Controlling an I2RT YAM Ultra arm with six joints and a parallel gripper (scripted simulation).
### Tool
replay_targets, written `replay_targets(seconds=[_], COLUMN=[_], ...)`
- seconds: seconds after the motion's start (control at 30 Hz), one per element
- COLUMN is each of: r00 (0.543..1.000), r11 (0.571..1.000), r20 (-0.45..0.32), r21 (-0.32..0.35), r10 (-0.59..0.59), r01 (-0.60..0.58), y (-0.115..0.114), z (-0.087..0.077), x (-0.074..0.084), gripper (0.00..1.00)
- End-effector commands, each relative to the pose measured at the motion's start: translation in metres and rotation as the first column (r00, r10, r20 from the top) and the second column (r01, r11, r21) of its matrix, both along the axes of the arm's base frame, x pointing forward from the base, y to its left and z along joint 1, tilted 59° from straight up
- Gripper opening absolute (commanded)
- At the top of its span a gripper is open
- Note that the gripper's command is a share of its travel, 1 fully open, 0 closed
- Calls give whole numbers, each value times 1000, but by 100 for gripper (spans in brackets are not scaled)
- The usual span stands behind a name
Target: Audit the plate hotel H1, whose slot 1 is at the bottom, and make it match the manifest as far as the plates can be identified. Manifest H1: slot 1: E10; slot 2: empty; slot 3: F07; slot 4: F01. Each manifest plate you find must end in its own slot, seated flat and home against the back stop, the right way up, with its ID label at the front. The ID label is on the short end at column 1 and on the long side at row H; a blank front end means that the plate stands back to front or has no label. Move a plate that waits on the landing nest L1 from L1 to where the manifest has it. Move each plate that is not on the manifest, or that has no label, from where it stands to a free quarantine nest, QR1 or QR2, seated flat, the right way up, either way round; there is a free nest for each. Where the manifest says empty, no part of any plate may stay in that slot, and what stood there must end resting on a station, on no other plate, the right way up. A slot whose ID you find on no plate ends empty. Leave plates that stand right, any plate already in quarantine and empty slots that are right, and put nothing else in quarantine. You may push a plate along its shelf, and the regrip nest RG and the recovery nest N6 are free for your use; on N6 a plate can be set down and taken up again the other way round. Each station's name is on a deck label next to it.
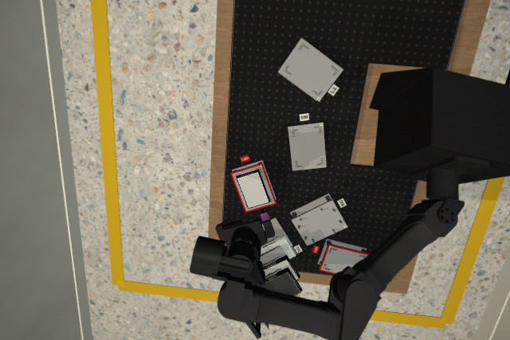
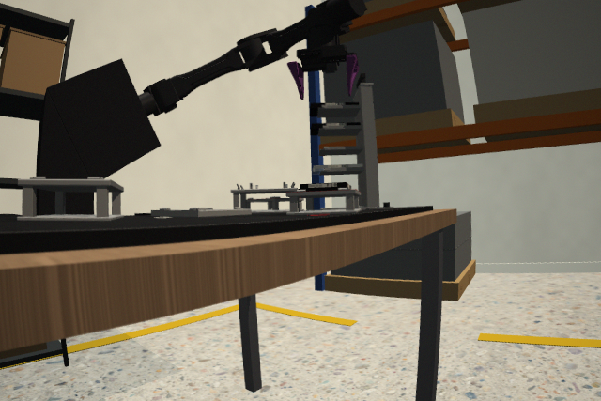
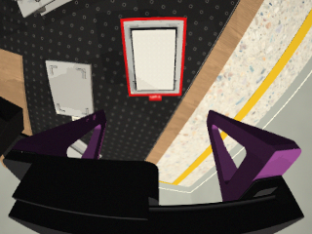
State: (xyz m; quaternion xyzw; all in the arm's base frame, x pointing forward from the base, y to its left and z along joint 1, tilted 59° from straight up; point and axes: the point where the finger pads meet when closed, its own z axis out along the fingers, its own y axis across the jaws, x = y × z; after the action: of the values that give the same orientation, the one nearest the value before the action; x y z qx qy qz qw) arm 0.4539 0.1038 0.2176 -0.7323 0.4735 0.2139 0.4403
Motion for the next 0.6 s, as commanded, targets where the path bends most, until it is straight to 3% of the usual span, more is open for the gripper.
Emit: replay_targets(seconds=[0.0,0.17,0.57], r00=[1000,1000,980], r11=[1000,1000,975], r20=[0,0,-161], r21=[9,9,168], r10=[-28,-28,-116], r01=[28,28,143], y=[-12,-12,-3], z=[4,4,11], x=[1,1,-42], gripper=[100,100,100])
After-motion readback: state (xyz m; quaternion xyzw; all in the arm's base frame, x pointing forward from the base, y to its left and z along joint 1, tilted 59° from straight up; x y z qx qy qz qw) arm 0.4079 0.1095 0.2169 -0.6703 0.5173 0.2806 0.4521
